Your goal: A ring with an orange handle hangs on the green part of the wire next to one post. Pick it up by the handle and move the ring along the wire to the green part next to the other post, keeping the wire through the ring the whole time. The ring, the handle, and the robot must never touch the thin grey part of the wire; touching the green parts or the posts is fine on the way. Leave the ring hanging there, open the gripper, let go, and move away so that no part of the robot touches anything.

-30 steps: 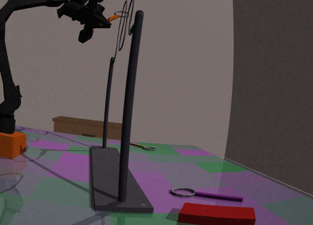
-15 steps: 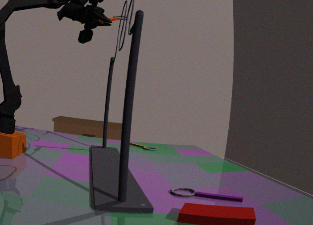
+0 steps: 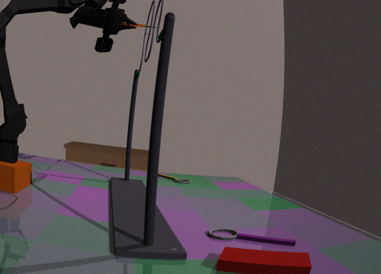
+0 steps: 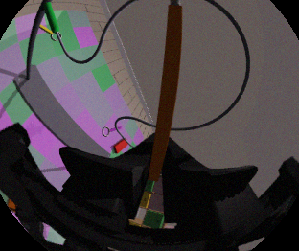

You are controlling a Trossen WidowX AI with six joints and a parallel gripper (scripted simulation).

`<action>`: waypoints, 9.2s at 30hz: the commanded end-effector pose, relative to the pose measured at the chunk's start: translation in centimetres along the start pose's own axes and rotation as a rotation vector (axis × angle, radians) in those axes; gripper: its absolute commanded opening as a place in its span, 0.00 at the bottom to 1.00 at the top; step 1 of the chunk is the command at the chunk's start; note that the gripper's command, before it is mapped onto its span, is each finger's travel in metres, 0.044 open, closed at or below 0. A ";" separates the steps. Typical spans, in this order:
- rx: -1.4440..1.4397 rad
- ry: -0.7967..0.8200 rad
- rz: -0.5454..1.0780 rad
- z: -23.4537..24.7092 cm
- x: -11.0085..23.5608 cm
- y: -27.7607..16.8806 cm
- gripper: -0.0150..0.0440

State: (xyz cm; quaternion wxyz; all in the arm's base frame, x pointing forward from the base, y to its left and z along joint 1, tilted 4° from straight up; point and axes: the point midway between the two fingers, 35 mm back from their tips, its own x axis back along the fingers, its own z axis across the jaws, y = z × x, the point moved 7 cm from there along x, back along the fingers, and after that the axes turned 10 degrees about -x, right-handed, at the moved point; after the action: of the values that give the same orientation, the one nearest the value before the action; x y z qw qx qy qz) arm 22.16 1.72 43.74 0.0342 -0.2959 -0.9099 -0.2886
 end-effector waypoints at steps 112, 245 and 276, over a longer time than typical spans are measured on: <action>0.262 -0.149 0.012 5.7 -3.3 -5.7 0.00; -1.124 0.587 -0.117 27.3 -1.4 0.2 0.00; -1.120 0.592 -0.119 27.5 -1.4 0.1 0.36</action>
State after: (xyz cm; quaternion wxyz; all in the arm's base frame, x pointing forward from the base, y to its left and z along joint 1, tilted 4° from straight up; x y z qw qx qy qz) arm 26.37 16.09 20.63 0.1082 -0.1255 -0.5881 -0.7916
